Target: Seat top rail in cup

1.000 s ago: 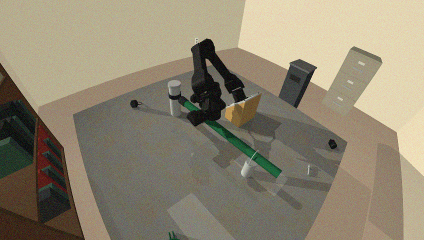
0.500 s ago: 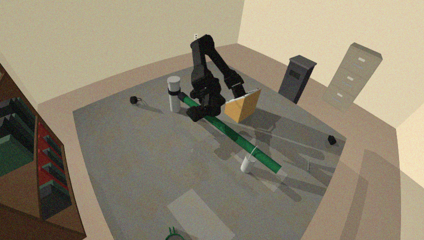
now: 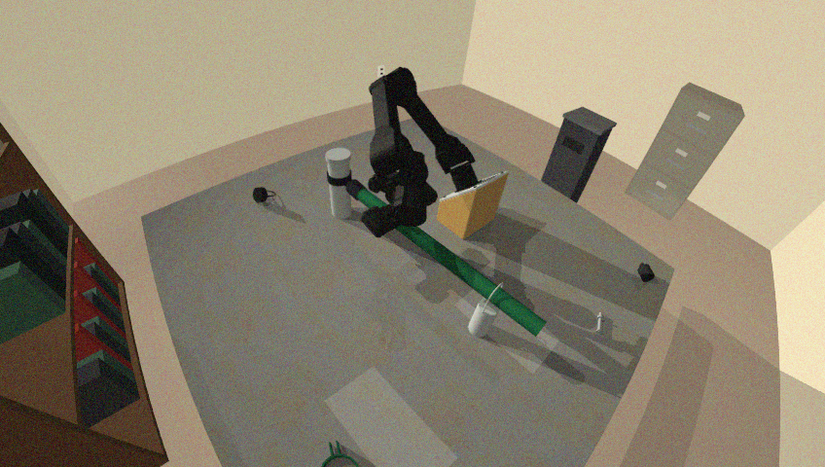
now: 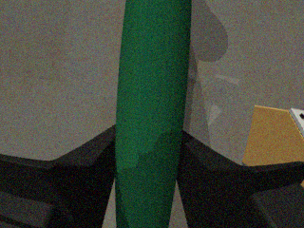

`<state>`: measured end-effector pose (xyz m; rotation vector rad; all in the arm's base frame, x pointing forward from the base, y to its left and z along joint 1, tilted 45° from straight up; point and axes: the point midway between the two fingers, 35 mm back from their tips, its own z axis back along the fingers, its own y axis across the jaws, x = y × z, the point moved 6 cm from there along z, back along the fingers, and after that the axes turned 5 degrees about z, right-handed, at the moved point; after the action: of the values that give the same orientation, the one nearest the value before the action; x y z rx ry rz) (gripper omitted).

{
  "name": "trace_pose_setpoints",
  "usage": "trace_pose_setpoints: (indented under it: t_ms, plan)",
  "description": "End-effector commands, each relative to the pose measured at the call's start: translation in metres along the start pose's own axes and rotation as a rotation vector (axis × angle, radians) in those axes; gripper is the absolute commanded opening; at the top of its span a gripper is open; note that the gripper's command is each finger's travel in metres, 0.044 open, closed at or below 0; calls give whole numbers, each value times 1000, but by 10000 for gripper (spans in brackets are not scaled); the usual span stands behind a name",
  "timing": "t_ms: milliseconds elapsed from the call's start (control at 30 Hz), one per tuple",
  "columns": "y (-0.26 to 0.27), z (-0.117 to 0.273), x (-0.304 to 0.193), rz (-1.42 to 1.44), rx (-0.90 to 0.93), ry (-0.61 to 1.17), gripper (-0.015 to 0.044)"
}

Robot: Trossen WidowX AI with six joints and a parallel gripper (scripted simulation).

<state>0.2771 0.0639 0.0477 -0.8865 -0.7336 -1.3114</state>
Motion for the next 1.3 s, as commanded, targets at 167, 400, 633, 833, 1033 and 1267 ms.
trace_pose_setpoints:
  t_ms: [167, 400, 633, 833, 1033, 1267]
  plan:
    - [-1, 3, 10, -2, 9, -4, 0]
    - [-1, 3, 17, -2, 9, -4, 0]
    - [-1, 1, 23, -1, 9, -4, 0]
    - [-1, 0, 28, -1, 9, -5, 0]
    - [-1, -4, 25, 2, -9, 1, 0]
    - [-1, -4, 25, 2, -9, 1, 26]
